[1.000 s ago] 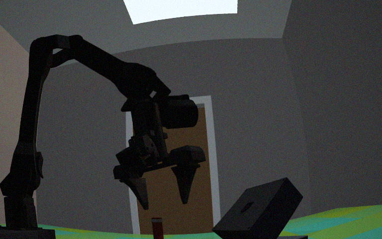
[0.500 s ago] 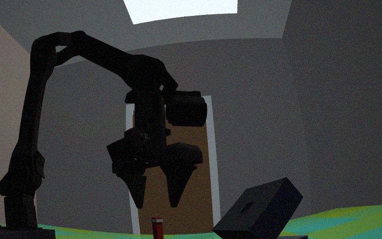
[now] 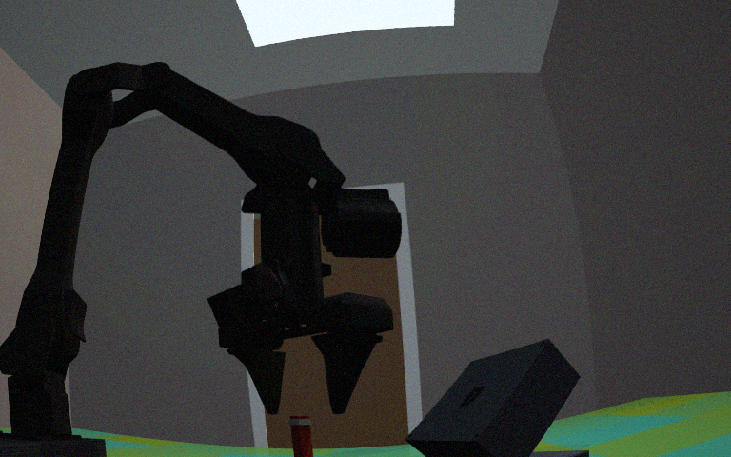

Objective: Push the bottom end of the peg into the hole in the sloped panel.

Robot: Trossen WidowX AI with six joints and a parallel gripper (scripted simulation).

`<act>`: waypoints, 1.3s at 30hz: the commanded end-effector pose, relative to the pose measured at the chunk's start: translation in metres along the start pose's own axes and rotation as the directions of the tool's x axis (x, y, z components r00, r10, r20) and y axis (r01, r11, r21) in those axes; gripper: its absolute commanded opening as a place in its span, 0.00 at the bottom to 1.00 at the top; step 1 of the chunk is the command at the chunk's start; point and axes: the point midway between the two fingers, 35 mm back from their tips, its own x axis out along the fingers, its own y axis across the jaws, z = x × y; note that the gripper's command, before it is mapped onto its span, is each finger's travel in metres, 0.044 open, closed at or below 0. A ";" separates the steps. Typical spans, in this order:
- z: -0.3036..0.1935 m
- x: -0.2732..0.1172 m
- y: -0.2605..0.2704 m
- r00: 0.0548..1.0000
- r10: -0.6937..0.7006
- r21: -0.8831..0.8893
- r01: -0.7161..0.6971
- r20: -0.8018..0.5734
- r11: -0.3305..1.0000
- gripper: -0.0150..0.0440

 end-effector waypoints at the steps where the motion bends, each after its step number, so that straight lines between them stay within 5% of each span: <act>1: 0.001 0.008 -0.001 1.000 -0.006 0.004 0.006 0.002 1.000 1.00; 26: 0.003 0.044 -0.003 1.000 -0.006 0.004 0.006 0.003 1.000 1.00; 39: 0.002 0.041 -0.001 1.000 -0.001 0.001 0.001 0.002 1.000 0.42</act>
